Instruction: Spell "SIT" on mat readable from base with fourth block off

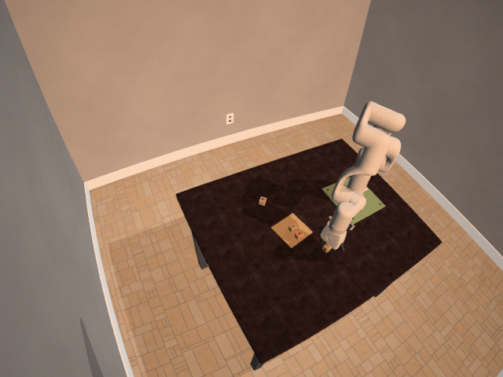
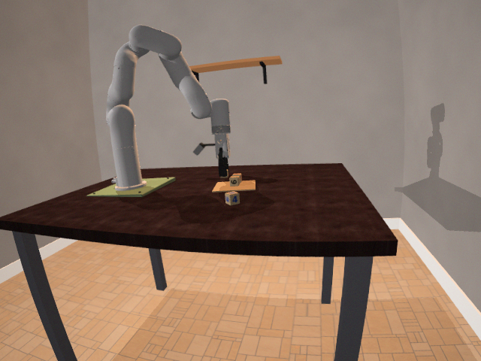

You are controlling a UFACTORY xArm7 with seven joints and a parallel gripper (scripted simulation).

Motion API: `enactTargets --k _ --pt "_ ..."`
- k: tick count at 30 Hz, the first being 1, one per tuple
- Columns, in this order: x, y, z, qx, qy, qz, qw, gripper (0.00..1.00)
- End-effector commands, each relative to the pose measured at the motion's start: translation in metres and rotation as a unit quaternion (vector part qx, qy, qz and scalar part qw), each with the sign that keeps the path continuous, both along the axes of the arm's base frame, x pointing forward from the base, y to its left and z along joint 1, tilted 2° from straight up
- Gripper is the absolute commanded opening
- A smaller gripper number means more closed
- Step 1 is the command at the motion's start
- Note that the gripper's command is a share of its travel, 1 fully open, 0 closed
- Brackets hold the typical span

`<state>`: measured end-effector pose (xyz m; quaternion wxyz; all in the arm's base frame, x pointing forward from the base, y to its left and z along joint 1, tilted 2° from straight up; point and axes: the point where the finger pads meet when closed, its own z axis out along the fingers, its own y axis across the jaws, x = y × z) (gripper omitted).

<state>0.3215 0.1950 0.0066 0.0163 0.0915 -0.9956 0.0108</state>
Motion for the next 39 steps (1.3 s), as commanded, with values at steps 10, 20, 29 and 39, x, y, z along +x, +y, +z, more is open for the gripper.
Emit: enactTargets --k 10,20,29,39 --pt "0.0017 0.0011 -0.0056 0.002 -0.002 0.0 1.0 0.69" --pt "0.0017 0.0011 -0.0056 0.002 -0.002 0.0 1.0 0.69" --pt "0.0017 0.0011 -0.0056 0.002 -0.002 0.0 1.0 0.69" --pt "0.0017 0.0011 -0.0056 0.002 -0.002 0.0 1.0 0.69"
